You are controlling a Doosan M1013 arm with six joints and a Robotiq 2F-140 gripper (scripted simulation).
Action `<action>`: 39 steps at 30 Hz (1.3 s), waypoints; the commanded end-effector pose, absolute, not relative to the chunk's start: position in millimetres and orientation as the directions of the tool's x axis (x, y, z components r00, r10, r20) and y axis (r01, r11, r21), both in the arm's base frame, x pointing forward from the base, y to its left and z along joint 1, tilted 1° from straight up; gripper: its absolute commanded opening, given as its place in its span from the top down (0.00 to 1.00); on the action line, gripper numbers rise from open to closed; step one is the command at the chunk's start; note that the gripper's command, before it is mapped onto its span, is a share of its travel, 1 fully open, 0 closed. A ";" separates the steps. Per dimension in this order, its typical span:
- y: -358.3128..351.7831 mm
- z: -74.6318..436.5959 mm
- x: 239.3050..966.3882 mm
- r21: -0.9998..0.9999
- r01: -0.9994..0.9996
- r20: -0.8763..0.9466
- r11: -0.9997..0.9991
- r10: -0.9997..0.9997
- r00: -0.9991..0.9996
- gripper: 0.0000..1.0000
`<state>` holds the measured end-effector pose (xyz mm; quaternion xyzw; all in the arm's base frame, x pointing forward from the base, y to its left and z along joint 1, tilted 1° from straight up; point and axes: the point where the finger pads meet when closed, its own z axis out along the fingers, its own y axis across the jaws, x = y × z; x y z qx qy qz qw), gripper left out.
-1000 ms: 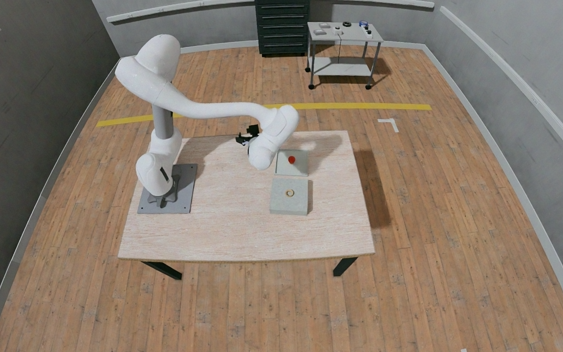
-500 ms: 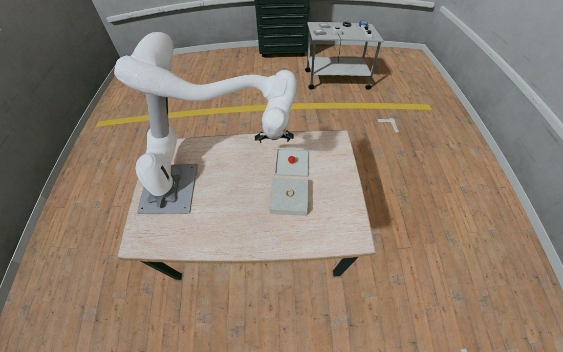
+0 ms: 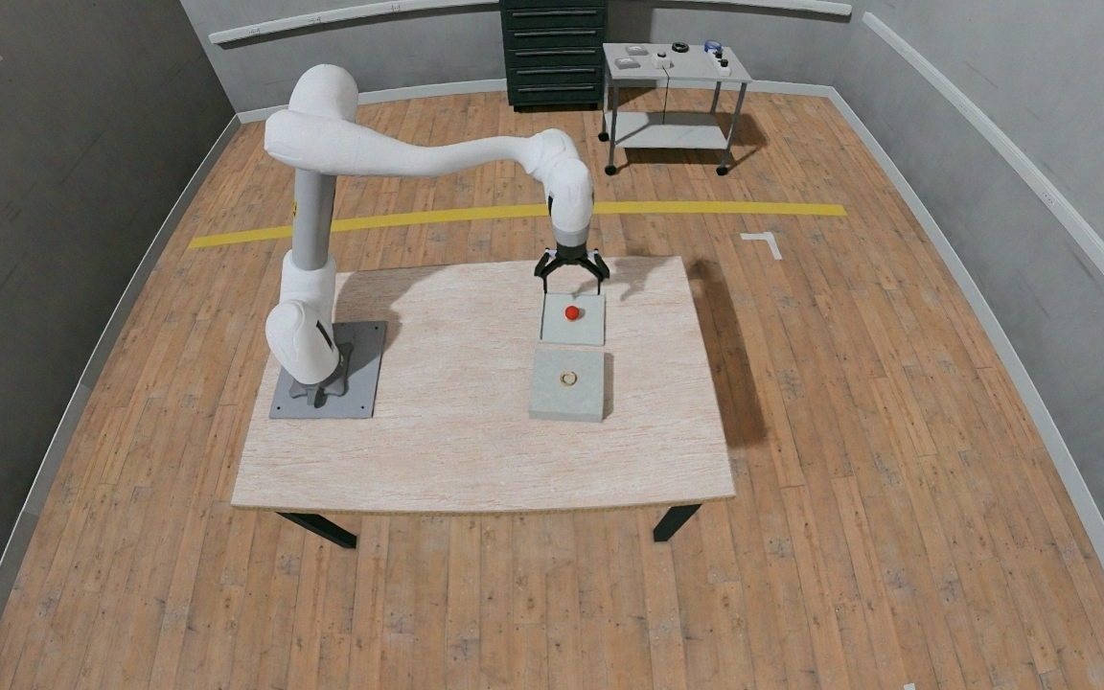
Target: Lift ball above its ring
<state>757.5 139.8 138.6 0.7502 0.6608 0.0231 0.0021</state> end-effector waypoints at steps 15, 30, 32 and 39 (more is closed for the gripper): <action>137.2 37.6 757.5 0.014 0.991 -0.003 -0.133 0.991 0.133 0.00; 137.2 37.6 757.5 0.014 0.991 -0.003 -0.133 0.991 0.133 0.90; 137.2 37.6 757.5 0.014 0.991 -0.003 -0.133 0.991 0.133 0.90; 137.2 37.6 757.5 0.014 0.991 -0.003 -0.133 0.991 0.133 0.90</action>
